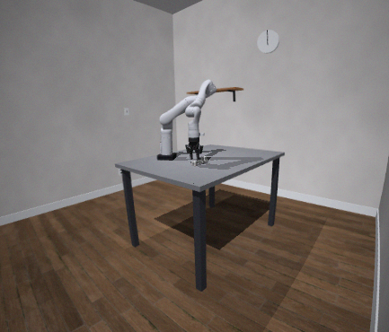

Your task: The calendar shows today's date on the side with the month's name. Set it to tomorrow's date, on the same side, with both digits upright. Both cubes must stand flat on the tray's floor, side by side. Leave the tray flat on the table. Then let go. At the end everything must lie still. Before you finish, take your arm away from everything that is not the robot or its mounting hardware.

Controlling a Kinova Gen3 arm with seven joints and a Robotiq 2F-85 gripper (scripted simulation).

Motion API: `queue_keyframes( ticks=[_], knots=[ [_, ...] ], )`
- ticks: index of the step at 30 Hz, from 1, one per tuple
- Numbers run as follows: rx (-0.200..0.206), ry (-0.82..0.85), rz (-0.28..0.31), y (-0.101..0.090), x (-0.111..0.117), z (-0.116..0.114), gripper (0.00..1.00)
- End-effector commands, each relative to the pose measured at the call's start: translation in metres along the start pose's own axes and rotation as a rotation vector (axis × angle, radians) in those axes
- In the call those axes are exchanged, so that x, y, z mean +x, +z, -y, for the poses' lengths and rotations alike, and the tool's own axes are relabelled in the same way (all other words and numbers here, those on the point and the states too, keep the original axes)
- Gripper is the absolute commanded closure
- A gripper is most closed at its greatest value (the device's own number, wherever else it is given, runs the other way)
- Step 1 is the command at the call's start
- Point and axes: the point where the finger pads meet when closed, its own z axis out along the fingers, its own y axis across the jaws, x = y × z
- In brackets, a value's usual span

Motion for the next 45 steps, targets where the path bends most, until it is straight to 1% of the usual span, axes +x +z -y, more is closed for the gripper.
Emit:
queue_keyframes(
  ticks=[1, 9, 18, 20, 28, 45],
  knots=[
    [-0.001, 0.000, 0.000, 0.000, 0.000, 0.000, 0.52],
    [-0.001, 0.000, 0.000, 0.002, 0.000, 0.000, 0.52],
    [-0.001, 0.000, 0.000, 0.017, 0.000, 0.000, 0.52],
    [-0.001, 0.000, 0.000, 0.017, 0.000, 0.000, 0.52],
    [-0.001, 0.000, 0.000, 0.028, 0.000, 0.000, 0.52],
    [-0.001, 0.000, 0.000, 0.030, 0.000, 0.000, 0.52]
  ],
)
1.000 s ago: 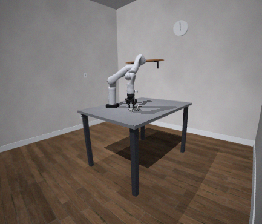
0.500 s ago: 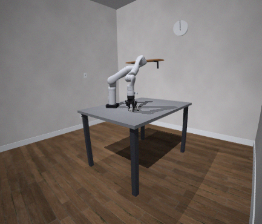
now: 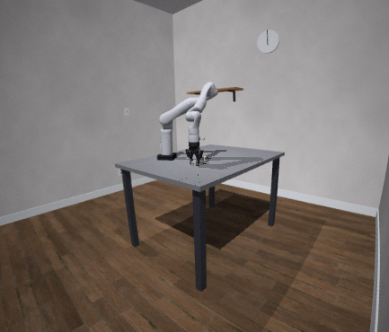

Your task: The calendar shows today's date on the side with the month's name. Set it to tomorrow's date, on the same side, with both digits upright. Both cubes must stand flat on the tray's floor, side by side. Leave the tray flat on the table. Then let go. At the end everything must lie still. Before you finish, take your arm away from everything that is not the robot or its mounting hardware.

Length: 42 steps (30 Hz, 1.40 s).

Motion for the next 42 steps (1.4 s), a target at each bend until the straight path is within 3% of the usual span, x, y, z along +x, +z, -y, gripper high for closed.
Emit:
queue_keyframes(
  ticks=[1, 23, 24, 42],
  knots=[
    [-0.001, 0.000, 0.000, -0.0004, -0.0001, -0.0004, 0.52],
    [-0.001, 0.000, 0.000, -0.0004, -0.0001, -0.0004, 0.52],
    [-0.001, 0.000, 0.000, -0.0004, -0.0001, -0.0004, 0.72],
    [-0.001, 0.000, 0.000, -0.0004, -0.0001, -0.0004, 0.72]
  ],
)
